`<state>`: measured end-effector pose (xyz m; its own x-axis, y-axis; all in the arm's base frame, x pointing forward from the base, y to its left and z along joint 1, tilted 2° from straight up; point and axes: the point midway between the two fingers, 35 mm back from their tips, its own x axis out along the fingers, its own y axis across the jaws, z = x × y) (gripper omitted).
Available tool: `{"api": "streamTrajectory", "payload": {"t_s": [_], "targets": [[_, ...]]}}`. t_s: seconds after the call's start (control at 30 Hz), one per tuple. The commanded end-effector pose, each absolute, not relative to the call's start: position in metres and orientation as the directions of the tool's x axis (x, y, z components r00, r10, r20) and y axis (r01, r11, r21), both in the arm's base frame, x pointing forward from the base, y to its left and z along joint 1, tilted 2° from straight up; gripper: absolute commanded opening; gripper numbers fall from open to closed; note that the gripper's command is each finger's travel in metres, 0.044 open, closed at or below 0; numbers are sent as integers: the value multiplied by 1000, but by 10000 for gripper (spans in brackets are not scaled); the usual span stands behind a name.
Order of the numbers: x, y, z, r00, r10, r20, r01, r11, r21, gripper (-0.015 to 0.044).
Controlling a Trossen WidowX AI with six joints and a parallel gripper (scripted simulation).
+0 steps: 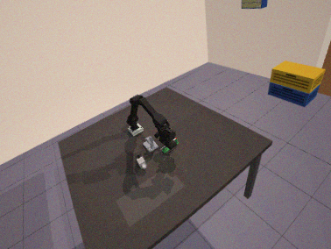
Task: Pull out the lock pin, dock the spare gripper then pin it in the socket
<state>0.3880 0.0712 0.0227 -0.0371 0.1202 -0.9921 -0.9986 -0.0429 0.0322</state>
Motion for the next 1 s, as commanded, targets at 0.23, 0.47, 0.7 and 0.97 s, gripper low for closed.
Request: {"api": "streamTrajectory", "payload": {"t_s": [0.23,0.47,0.7,0.97], "targets": [[388,71,34,-38,120,-992,-999,-43,33,394],[384,70,44,-58,117,-991,-998,-42,53,440],[382,69,56,-70,116,-991,-997,-41,66,440],[379,68,70,-84,114,-990,-996,-39,80,440]]}}
